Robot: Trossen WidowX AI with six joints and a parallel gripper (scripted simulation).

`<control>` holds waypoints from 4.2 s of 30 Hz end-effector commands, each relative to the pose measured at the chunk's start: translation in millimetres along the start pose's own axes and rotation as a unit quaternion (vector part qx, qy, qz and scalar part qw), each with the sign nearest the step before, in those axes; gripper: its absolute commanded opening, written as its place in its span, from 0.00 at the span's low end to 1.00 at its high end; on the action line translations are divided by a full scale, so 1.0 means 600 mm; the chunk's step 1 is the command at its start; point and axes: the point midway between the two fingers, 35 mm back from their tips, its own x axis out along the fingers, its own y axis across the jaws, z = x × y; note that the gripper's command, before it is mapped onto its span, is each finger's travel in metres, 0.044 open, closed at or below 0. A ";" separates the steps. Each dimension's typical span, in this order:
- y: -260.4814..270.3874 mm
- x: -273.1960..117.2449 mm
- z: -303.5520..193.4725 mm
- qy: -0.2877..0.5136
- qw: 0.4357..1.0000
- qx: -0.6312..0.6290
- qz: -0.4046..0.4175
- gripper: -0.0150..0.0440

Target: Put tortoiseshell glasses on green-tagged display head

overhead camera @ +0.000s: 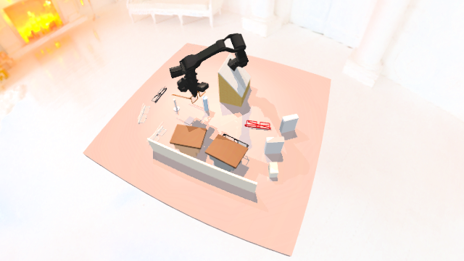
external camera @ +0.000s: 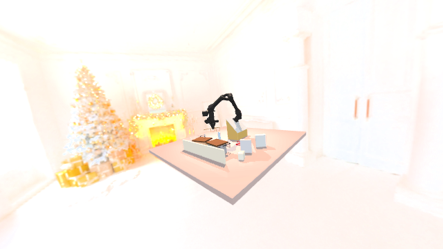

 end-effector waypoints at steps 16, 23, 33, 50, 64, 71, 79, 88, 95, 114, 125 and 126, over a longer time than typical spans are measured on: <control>0.037 0.021 -0.023 0.036 0.930 -0.365 -0.012 0.25; 0.049 0.027 -0.030 0.049 0.871 -0.488 -0.011 0.25; 0.066 0.036 -0.041 0.067 0.760 -0.647 -0.004 0.25; 0.083 0.051 -0.052 0.076 0.581 -0.810 0.008 0.25; 0.079 0.068 -0.056 0.059 0.582 -0.811 0.009 0.25; 0.078 0.077 -0.057 0.067 0.581 -0.811 0.007 0.25; 0.078 0.087 -0.058 0.067 0.581 -0.811 0.007 0.25; 0.077 0.098 -0.060 0.065 0.581 -0.811 0.009 0.25; 0.078 0.106 -0.062 0.064 0.581 -0.811 0.009 0.25; 0.083 0.125 -0.067 0.064 0.581 -0.811 0.010 0.25; 0.084 0.126 -0.068 0.062 0.582 -0.811 0.008 0.25; 0.084 0.126 -0.068 0.061 0.582 -0.811 0.008 0.25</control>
